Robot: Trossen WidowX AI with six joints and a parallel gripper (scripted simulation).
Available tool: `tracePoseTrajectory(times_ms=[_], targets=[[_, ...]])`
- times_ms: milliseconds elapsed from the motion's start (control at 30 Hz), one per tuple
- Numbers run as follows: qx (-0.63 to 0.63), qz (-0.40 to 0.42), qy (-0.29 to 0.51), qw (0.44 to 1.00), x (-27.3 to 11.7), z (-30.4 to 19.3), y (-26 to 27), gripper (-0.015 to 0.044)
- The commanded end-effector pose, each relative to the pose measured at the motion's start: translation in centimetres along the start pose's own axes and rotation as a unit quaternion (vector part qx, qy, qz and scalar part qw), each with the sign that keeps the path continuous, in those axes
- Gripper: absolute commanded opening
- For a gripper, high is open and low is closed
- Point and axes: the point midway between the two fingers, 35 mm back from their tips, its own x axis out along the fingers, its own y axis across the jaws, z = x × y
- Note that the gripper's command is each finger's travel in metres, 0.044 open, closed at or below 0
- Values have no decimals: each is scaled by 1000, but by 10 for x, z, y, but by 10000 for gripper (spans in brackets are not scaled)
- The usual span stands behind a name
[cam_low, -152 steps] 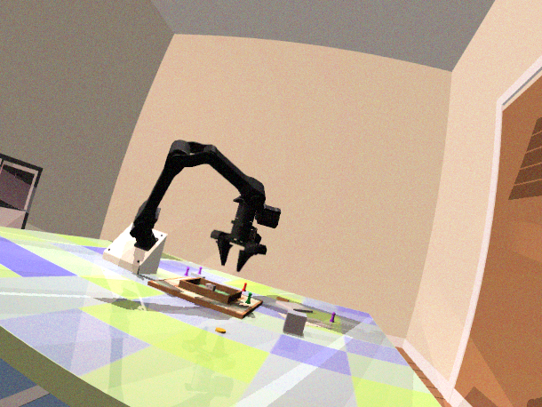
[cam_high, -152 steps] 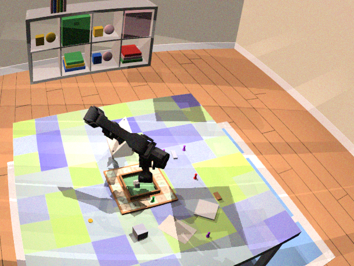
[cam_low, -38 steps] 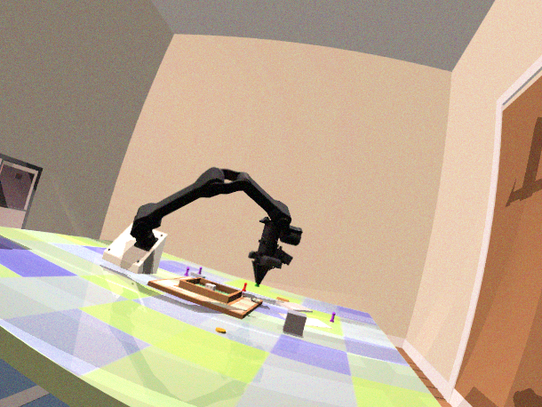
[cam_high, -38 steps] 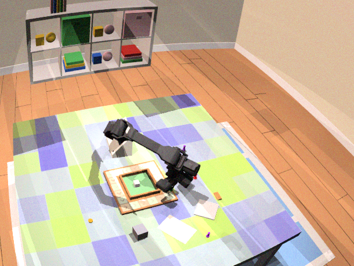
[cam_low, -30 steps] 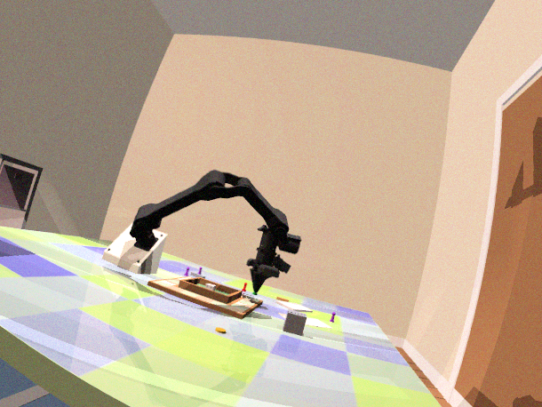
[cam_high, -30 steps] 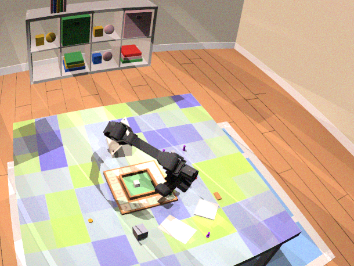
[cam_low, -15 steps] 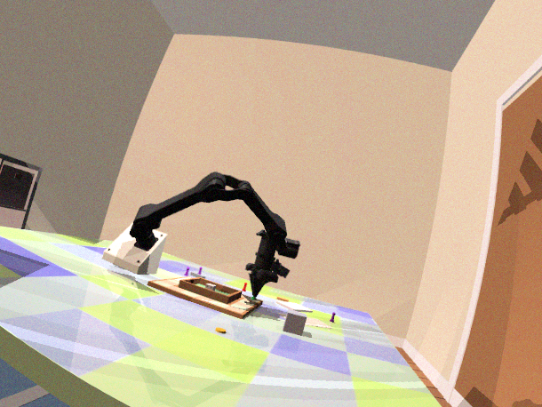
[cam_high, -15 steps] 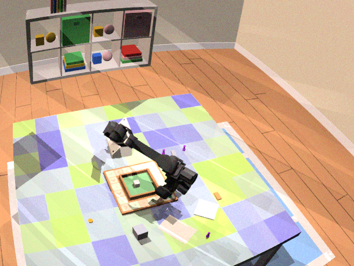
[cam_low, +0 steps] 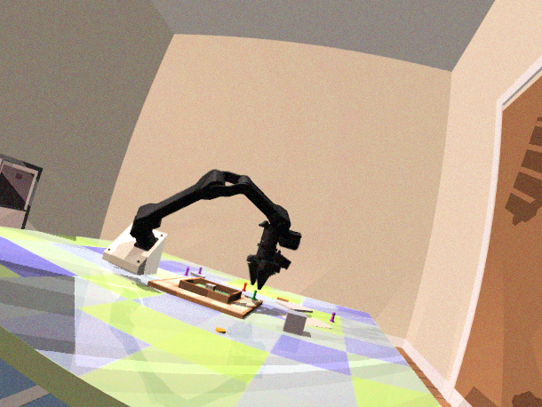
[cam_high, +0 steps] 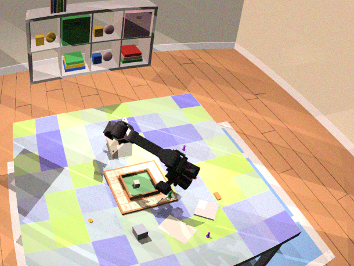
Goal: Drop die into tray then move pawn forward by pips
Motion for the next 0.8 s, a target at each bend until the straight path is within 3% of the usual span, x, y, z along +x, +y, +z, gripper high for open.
tracePoseTrajectory(times_ms=[0,167,533,567,767], targets=[[5,1,-11,1000,-20,3,-1,440],[25,3,-12,1000,-34,-14,-1,440],[181,8,-9,983,-99,-163,7,440],[145,6,-16,989,-94,-123,5,440],[145,6,-16,989,-94,-123,5,440]])
